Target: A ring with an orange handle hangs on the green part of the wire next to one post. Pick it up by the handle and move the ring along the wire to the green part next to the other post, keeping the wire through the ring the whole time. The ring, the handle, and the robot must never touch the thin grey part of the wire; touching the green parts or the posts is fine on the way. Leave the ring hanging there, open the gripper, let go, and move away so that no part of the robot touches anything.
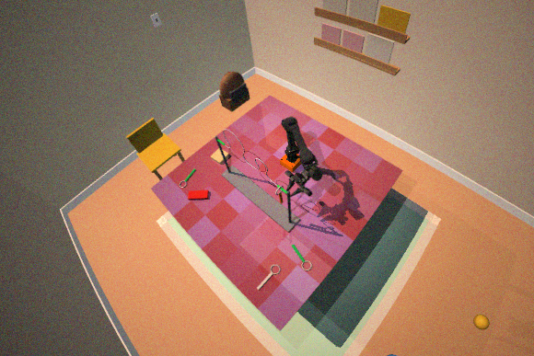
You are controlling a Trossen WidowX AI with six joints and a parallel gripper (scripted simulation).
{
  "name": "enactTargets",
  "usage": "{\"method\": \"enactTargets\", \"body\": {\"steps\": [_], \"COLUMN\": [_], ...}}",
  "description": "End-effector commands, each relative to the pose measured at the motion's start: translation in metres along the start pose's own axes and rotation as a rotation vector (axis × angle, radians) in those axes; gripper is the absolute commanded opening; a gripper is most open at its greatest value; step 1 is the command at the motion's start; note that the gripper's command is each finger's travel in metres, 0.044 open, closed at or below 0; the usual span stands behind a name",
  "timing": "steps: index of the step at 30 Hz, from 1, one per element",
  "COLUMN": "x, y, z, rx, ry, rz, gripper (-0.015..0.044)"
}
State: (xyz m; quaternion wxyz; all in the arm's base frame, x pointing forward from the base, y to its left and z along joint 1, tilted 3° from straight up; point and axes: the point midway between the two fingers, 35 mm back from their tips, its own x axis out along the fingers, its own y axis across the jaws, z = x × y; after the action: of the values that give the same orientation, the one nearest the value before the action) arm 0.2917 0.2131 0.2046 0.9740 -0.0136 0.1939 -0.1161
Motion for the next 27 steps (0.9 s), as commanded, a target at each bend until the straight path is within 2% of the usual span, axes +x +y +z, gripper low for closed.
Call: {"method": "enactTargets", "body": {"steps": [1, 5, 23, 27], "x": [-0.016, -0.026, -0.026, -0.054], "y": [-0.001, -0.002, -0.002, -0.001], "z": [0.003, 0.004, 0.004, 0.002], "rx": [0.012, 0.012, 0.012, 0.007], "ry": [-0.007, -0.011, -0.011, -0.004], "rz": [0.002, 0.003, 0.003, 0.005], "gripper": [0.016, 0.016, 0.016, 0.0265]}}
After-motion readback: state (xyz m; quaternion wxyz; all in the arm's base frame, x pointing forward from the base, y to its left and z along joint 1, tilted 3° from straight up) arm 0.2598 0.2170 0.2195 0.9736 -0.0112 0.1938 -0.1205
